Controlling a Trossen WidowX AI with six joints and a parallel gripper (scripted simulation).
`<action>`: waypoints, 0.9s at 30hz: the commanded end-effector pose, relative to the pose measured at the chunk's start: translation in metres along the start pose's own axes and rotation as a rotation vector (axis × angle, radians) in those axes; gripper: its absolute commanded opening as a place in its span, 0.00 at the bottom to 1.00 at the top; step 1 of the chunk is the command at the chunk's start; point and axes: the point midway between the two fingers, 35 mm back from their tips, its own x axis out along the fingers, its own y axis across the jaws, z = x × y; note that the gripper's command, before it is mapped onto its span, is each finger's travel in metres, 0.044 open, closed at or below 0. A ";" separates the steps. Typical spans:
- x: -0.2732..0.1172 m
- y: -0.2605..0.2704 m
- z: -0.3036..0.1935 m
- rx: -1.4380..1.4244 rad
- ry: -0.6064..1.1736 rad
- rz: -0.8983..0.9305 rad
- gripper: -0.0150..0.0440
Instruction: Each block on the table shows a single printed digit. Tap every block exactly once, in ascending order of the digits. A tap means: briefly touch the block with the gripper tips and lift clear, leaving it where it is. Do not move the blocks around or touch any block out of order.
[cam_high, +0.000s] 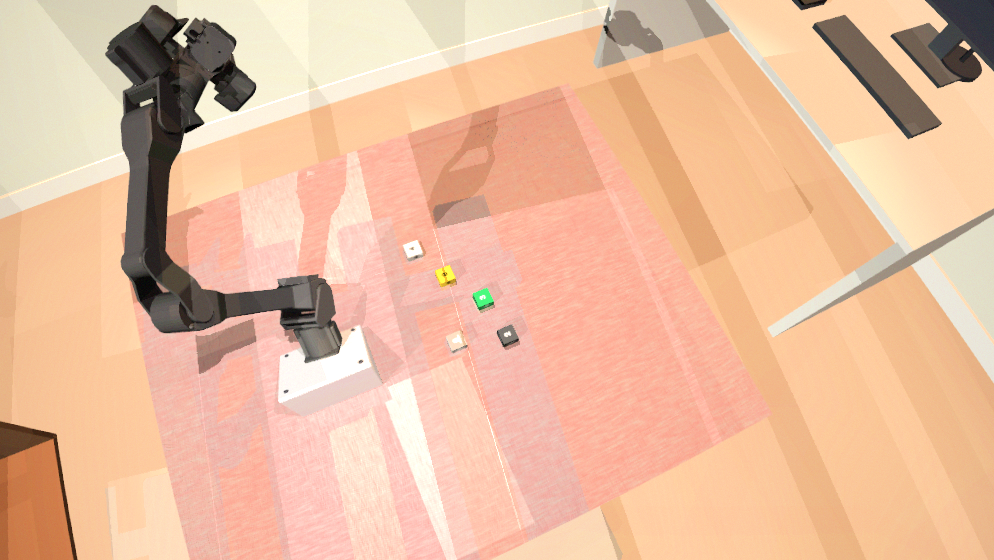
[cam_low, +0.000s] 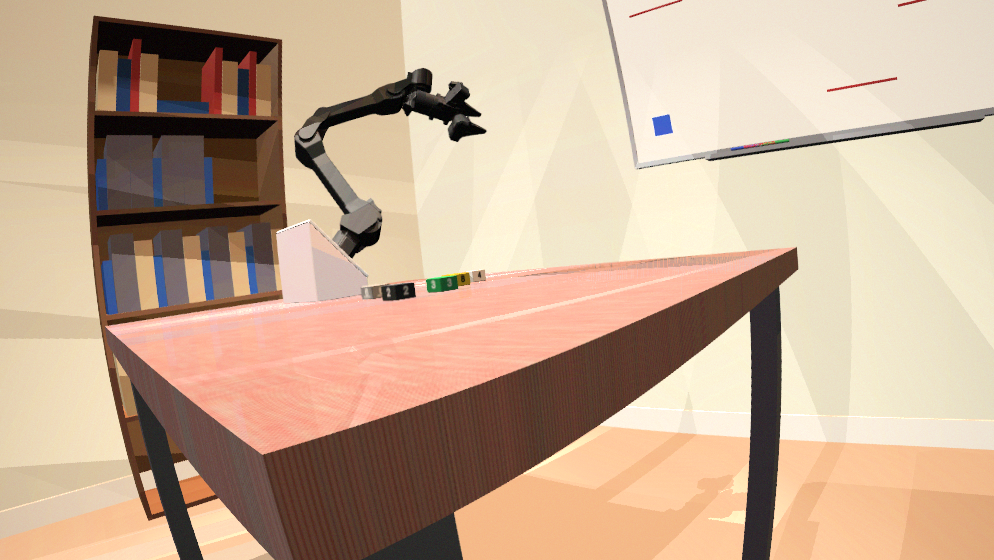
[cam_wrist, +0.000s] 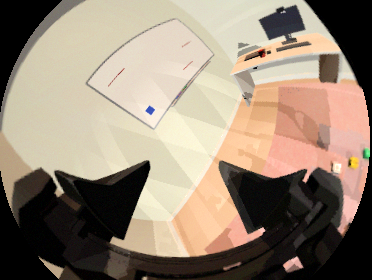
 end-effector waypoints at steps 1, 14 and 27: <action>0.002 -0.002 0.000 -0.004 -0.001 -0.007 0.93; 0.084 -0.193 0.061 -0.343 -0.025 -0.689 0.93; -0.018 -0.399 0.146 -0.347 0.285 -1.326 0.93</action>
